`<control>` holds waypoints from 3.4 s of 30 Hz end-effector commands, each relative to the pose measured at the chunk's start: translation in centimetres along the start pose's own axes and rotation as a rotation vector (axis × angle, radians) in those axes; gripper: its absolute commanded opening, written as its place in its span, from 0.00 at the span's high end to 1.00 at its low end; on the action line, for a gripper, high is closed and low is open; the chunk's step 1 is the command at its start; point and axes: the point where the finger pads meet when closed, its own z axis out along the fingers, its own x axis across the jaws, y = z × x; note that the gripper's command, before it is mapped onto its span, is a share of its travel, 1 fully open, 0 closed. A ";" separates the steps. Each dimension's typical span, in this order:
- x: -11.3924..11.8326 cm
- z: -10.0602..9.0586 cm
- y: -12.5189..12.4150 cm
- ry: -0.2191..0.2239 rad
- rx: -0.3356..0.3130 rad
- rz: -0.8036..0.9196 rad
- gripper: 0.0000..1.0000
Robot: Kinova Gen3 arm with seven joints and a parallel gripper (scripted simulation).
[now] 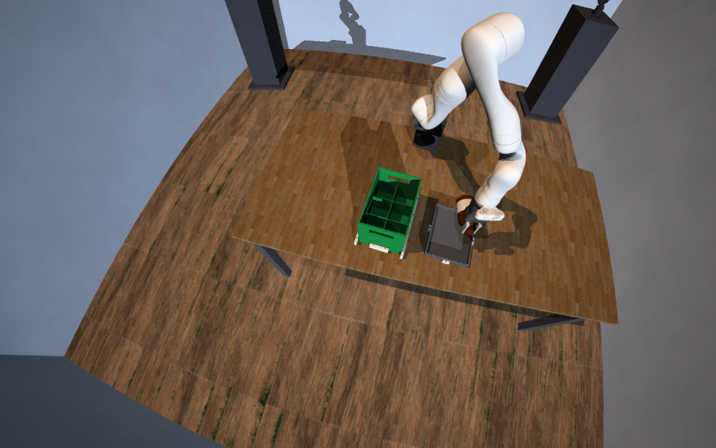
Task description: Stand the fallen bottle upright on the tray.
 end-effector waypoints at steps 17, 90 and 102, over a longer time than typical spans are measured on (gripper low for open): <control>0.0 0.0 -0.1 0.004 0.005 0.032 1.00; 0.0 0.0 -0.1 0.003 0.005 0.293 1.00; 0.0 0.0 -0.1 0.003 0.005 0.293 1.00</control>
